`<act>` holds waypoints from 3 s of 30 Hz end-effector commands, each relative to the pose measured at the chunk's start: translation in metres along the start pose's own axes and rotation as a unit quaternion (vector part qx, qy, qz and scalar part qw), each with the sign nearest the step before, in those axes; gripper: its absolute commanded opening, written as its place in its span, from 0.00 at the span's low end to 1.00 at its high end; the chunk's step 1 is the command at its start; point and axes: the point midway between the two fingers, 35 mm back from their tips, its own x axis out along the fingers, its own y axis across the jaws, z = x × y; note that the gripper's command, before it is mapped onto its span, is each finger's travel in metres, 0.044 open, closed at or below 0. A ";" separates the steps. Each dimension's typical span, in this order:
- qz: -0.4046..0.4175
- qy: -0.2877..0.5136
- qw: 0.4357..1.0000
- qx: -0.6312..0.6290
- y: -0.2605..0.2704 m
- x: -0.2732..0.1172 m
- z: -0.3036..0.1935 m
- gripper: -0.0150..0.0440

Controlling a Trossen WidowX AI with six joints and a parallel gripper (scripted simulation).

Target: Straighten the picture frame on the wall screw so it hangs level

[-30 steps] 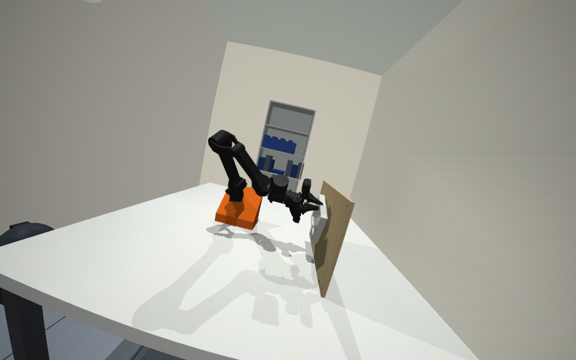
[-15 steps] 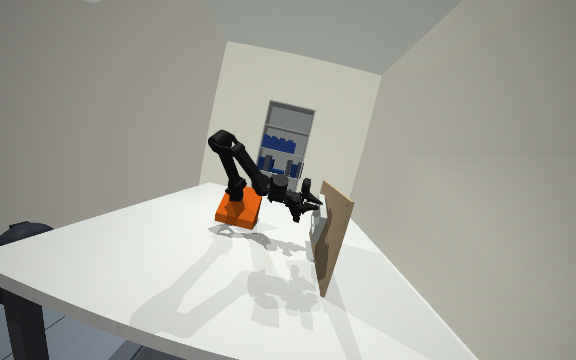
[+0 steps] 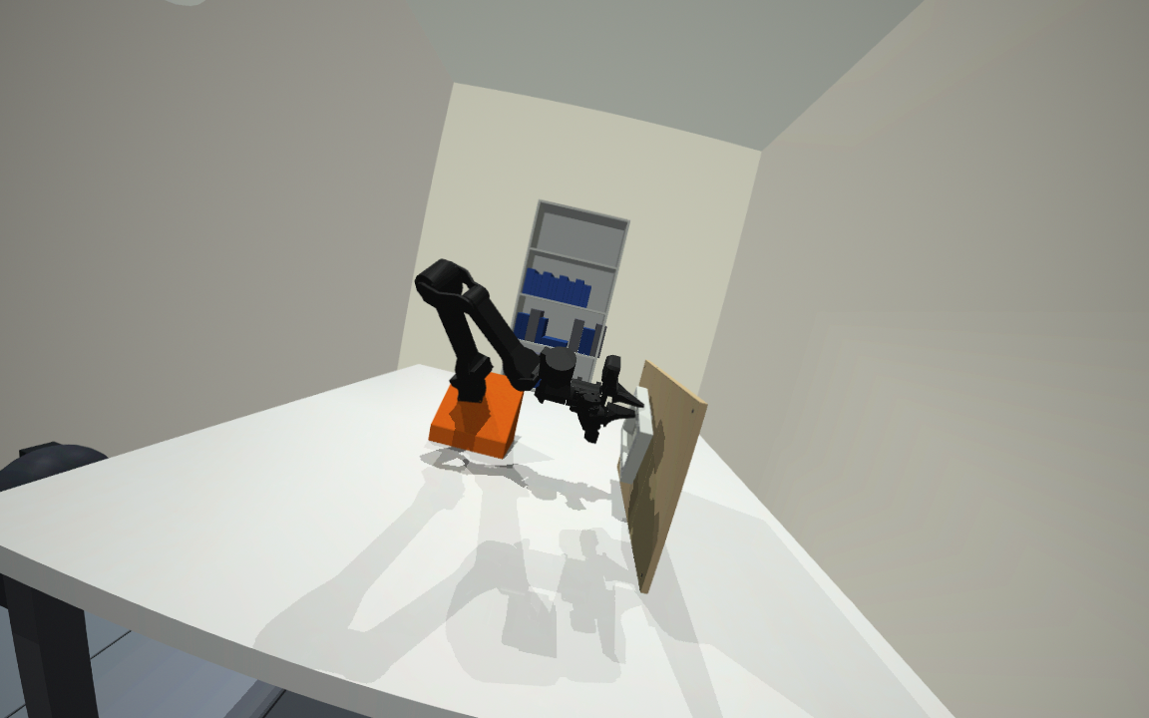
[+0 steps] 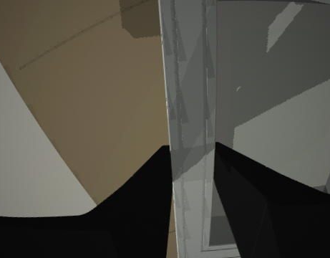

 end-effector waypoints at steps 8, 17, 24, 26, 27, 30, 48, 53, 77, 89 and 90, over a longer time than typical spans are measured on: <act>0.008 0.005 1.000 -0.001 0.004 0.000 -0.004 0.25; 0.008 0.005 1.000 -0.001 0.004 0.000 -0.004 0.25; 0.008 0.005 1.000 -0.001 0.004 0.000 -0.004 0.25; 0.008 0.005 1.000 -0.001 0.004 0.000 -0.004 0.25; 0.008 0.005 1.000 -0.001 0.004 0.000 -0.004 0.25; 0.008 0.005 1.000 -0.001 0.004 0.000 -0.004 0.25; 0.008 0.005 1.000 -0.001 0.004 0.000 -0.005 0.25; 0.008 0.005 1.000 -0.001 0.004 0.000 -0.005 0.25; 0.008 0.005 1.000 -0.001 0.001 0.001 -0.005 0.25; 0.001 -0.001 1.000 0.000 -0.004 0.001 -0.002 0.25; 0.000 -0.002 1.000 0.000 -0.004 0.001 -0.002 0.25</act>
